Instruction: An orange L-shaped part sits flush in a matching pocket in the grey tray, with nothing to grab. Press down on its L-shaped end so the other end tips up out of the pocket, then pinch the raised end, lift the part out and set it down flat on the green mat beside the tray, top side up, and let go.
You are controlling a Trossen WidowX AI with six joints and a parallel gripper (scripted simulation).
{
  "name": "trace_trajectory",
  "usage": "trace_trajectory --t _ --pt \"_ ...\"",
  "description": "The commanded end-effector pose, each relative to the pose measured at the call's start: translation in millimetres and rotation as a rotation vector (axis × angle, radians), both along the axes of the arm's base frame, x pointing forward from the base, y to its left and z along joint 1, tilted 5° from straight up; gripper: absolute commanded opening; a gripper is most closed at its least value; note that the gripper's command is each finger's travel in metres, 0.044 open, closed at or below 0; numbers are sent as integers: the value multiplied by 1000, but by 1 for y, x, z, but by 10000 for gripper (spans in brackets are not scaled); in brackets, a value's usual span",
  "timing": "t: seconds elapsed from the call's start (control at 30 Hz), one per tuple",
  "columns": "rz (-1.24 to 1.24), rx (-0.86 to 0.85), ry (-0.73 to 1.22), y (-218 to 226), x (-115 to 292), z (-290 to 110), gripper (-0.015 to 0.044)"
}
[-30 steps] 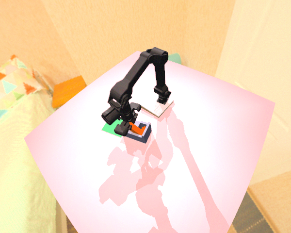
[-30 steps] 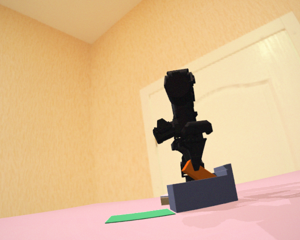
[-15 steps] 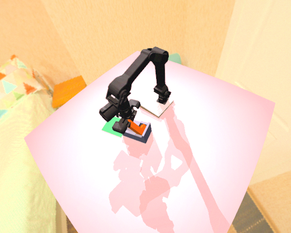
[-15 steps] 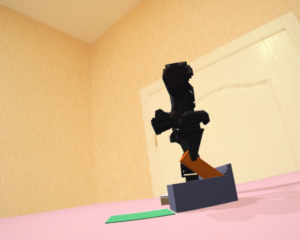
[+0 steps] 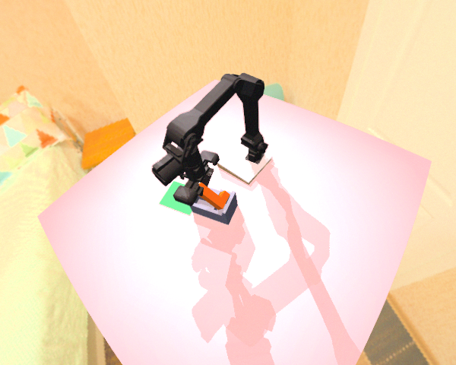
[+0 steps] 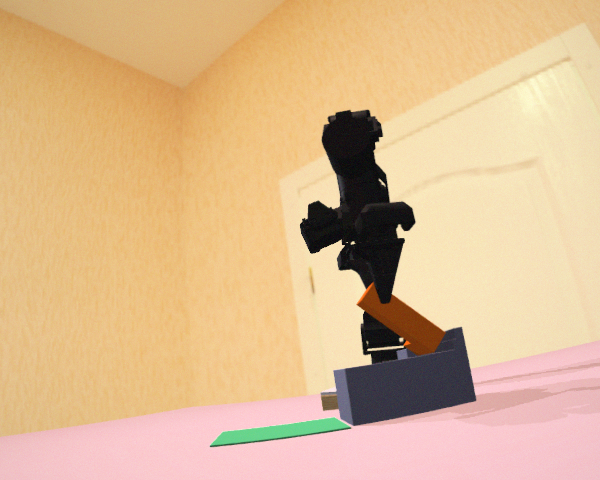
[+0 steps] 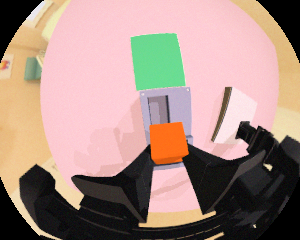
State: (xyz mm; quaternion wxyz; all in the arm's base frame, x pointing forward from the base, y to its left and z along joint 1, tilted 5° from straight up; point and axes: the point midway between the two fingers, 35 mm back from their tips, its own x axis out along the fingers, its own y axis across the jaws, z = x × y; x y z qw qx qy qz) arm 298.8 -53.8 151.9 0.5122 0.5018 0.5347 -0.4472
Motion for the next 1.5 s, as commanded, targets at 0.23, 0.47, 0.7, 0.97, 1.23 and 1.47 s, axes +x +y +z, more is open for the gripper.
trace_trajectory --t 0.23,0.47,0.7,0.97,1.23,1.47 --pt "6 2 -4 -1 0 18 0" --pt "6 2 -4 -1 0 21 0" --pt "6 1 -4 -9 0 22 0" --pt "6 -2 -4 -46 0 17 0" --pt "6 -5 -4 -84 1 14 0" --pt "6 -8 -4 -116 2 12 0"
